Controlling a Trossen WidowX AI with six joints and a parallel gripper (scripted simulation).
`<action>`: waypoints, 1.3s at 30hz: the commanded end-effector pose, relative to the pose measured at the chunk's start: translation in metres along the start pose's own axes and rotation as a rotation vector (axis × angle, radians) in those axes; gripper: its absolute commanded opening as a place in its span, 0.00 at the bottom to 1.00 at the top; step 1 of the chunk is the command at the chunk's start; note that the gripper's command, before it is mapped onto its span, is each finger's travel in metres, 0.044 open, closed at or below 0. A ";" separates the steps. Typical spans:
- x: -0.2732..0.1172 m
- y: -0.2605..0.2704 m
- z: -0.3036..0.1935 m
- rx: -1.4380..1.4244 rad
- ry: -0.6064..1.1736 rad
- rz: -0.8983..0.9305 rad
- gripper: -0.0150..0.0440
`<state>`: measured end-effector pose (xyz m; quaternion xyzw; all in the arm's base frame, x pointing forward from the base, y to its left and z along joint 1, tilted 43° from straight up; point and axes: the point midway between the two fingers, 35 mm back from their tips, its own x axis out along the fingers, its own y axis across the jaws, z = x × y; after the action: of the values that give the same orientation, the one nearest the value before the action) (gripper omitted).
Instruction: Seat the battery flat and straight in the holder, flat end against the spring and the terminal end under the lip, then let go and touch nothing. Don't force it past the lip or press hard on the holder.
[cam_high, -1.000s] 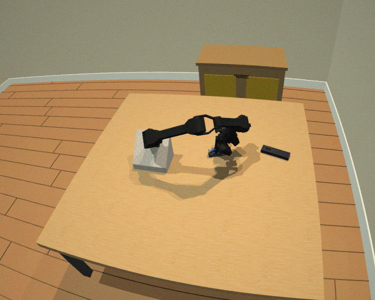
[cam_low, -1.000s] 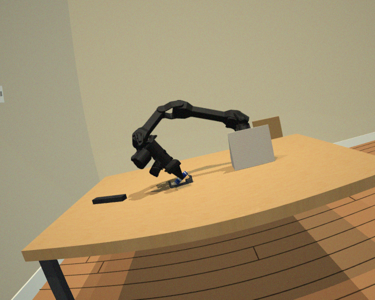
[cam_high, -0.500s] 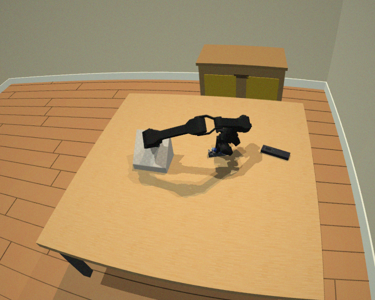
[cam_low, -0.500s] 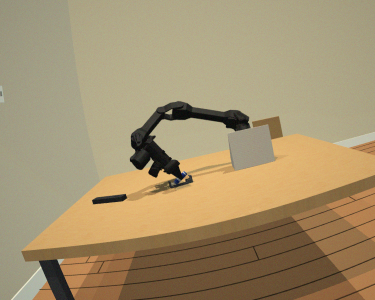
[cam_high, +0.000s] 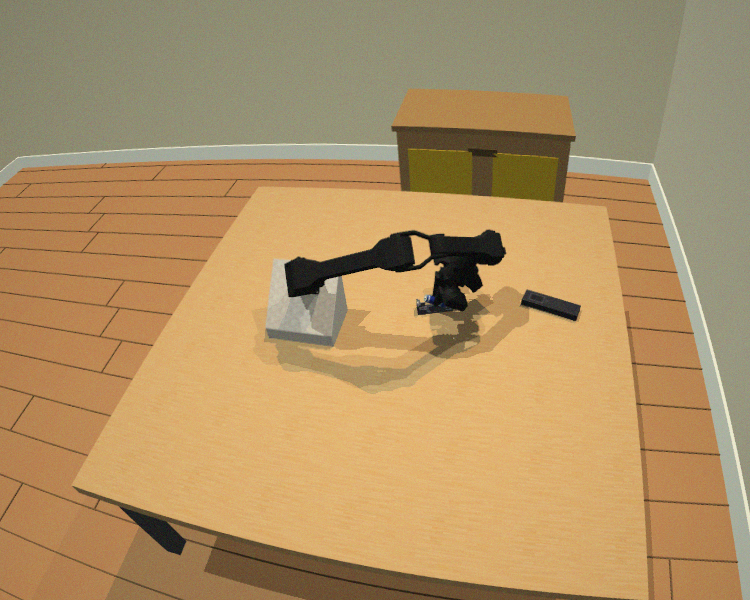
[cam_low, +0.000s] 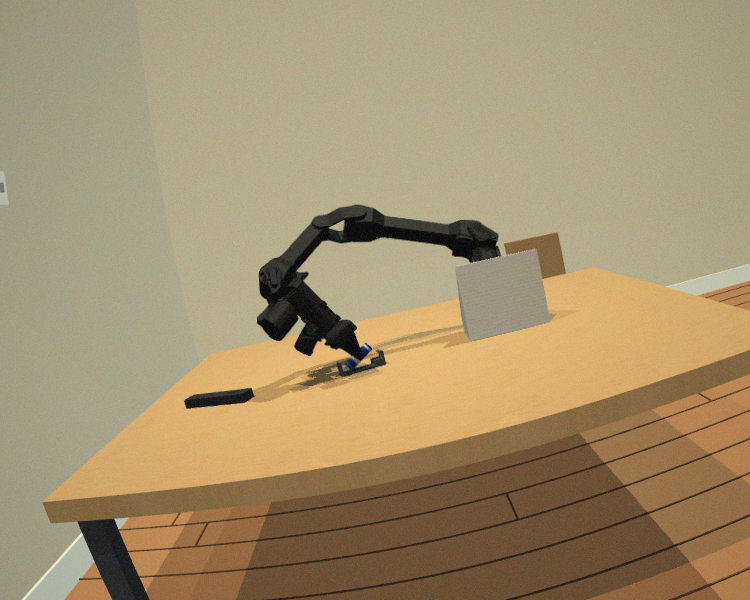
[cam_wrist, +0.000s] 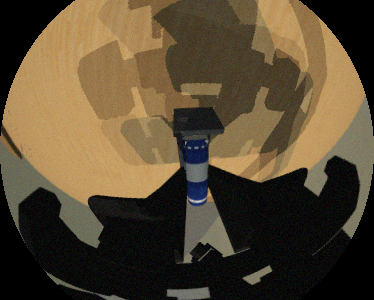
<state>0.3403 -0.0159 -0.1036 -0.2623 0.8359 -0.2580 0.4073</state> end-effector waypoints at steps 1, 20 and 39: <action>-0.004 0.000 0.006 0.012 -0.021 0.006 0.36; -0.002 0.001 0.008 0.008 -0.079 0.016 0.36; 0.001 0.003 0.010 0.003 -0.149 0.027 0.36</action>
<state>0.3409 -0.0171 -0.1073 -0.2687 0.8159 -0.2371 0.4537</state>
